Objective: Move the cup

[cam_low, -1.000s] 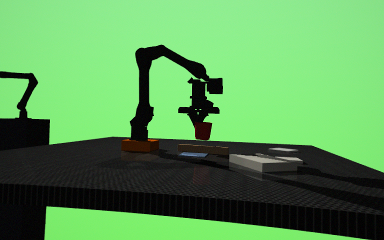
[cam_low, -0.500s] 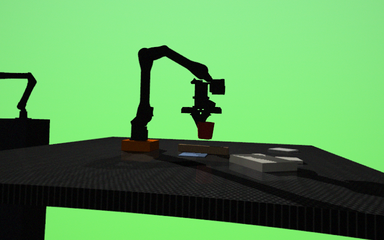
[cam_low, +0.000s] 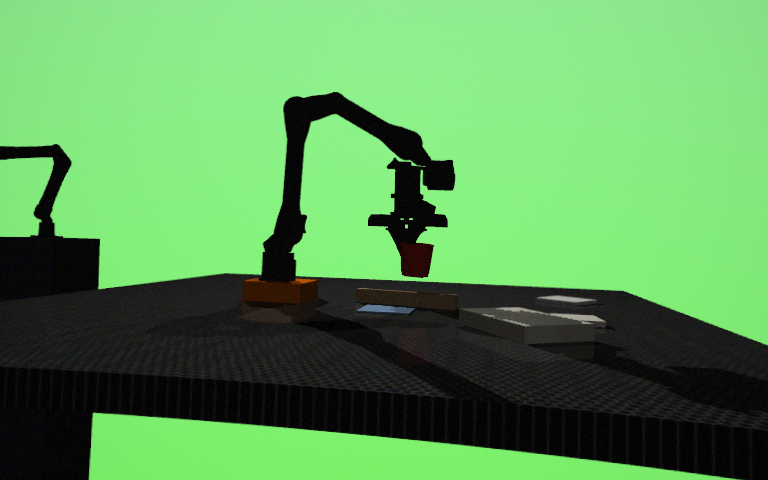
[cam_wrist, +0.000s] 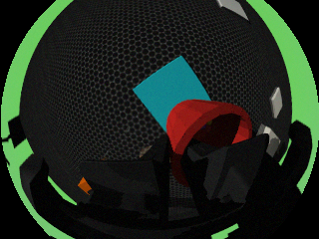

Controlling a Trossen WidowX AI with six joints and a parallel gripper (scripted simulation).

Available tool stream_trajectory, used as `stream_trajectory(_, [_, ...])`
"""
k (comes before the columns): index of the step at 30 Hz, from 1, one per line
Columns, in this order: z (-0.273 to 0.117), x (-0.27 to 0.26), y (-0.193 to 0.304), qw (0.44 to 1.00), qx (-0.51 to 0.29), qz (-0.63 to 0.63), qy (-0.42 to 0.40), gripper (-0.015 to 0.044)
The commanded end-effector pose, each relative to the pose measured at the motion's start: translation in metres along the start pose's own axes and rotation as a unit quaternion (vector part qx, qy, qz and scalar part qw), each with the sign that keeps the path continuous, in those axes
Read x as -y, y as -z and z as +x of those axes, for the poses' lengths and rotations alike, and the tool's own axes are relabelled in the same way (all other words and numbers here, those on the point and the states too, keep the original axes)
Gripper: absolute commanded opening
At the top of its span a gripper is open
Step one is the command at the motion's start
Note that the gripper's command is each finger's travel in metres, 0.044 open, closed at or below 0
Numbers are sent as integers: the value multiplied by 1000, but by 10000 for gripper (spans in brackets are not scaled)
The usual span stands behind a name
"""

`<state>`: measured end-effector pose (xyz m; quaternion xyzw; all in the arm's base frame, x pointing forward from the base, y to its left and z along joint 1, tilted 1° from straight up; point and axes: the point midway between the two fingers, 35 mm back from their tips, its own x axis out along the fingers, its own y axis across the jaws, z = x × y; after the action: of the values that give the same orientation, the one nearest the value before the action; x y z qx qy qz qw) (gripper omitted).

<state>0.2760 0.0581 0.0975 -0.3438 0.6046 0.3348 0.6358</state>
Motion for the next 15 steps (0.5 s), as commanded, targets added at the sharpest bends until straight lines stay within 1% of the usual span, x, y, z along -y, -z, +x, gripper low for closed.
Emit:
stream_trajectory(1, [0, -2, -7, 1000, -2, 1, 0, 0])
stream_trajectory(10, [0, -9, -26, 1000, -2, 1, 0, 0])
stream_trajectory(15, [3, -9, -27, 1000, -2, 1, 0, 0])
